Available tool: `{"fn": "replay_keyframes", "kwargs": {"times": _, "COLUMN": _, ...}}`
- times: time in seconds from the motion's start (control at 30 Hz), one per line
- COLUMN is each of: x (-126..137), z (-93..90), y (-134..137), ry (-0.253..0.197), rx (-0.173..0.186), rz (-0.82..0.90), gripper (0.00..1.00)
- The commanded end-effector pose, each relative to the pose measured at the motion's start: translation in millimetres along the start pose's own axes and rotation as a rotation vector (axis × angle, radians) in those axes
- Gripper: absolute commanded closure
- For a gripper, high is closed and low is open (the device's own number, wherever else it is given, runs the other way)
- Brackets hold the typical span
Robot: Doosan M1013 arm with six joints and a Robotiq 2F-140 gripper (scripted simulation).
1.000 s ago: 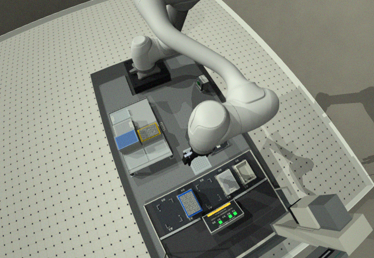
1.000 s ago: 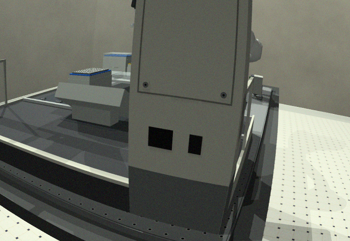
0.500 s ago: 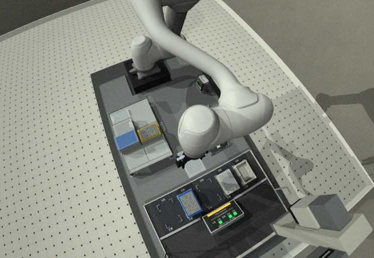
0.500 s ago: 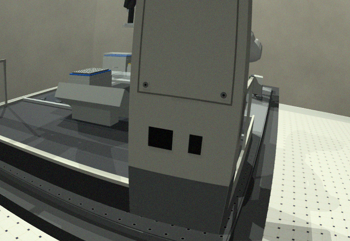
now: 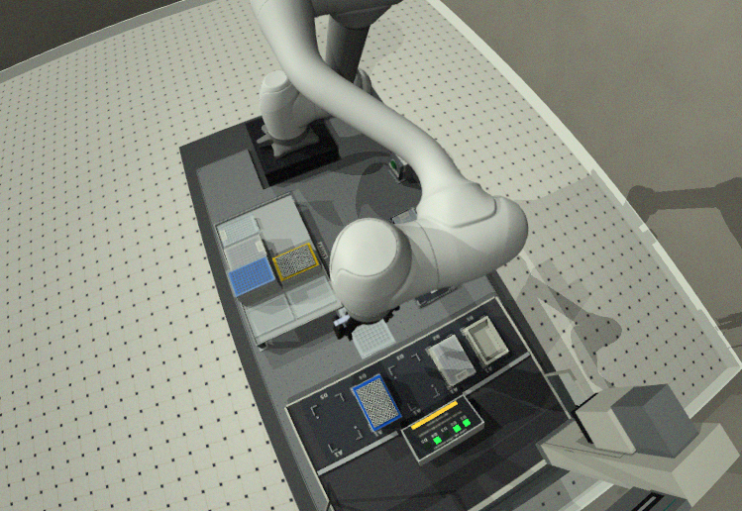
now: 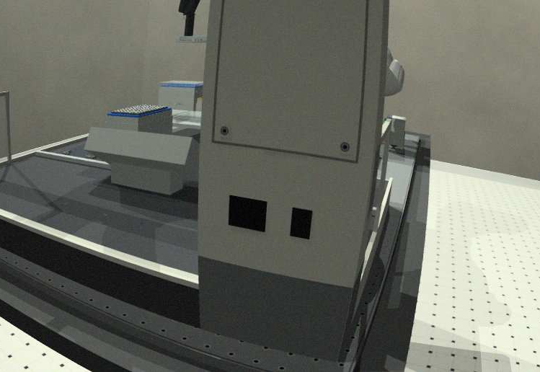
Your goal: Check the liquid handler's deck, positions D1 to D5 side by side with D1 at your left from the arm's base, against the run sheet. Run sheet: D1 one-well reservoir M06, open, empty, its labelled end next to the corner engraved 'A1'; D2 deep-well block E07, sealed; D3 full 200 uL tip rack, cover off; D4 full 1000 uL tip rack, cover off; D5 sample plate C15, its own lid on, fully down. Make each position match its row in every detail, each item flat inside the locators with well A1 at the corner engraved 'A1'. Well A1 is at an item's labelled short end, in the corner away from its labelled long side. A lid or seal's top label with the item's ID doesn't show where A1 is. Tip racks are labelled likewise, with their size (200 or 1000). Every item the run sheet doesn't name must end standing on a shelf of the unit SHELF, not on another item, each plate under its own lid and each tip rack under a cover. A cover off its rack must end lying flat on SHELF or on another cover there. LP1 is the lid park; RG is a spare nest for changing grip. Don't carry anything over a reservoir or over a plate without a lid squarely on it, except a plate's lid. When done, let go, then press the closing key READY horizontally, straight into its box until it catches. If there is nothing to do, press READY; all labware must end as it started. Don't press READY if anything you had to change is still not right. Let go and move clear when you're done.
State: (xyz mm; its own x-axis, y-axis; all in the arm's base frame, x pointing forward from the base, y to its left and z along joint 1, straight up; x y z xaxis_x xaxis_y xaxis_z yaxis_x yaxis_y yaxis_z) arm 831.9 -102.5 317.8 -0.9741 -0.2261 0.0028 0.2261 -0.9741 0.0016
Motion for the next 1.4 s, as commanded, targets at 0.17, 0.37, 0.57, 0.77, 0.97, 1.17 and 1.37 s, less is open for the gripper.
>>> {"fn": "replay_keyframes", "kwargs": {"times": 0.17, "x": 3, "z": 1.3, "y": 12, "ry": 0.002, "rx": 0.0, "rz": 0.0, "gripper": 0.9}}
{"fn": "replay_keyframes", "kwargs": {"times": 0.37, "x": 7, "z": 1.3, "y": 25, "ry": 0.002, "rx": 0.0, "rz": 0.0, "gripper": 0.9}}
{"fn": "replay_keyframes", "kwargs": {"times": 0.57, "x": 9, "z": 1.3, "y": 34, "ry": 0.002, "rx": 0.0, "rz": 0.0, "gripper": 0.9}}
{"fn": "replay_keyframes", "kwargs": {"times": 0.77, "x": 13, "z": 1.3, "y": 48, "ry": 0.002, "rx": 0.0, "rz": 0.0, "gripper": 0.9}}
{"fn": "replay_keyframes", "kwargs": {"times": 0.97, "x": 17, "z": 1.3, "y": 61, "ry": 0.002, "rx": 0.0, "rz": 0.0, "gripper": 0.9}}
{"fn": "replay_keyframes", "kwargs": {"times": 1.17, "x": 19, "z": 1.3, "y": 70, "ry": 0.002, "rx": 0.0, "rz": 0.0, "gripper": 0.9}}
{"fn": "replay_keyframes", "kwargs": {"times": 1.37, "x": 23, "z": 1.3, "y": 84, "ry": 0.002, "rx": 0.0, "rz": 0.0, "gripper": 0.9}}
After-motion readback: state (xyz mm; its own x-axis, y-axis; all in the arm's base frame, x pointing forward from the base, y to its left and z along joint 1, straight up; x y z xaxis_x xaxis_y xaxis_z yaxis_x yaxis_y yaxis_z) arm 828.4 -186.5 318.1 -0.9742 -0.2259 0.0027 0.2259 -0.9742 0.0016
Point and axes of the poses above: the point where the finger pads meet when closed, its own z axis back along the fingers, its own y axis across the jaws, x = y × z, the point moved 7 cm from there along z, back along the fingers, and after that the axes turned 14 degrees about z, right-handed, at the moved point
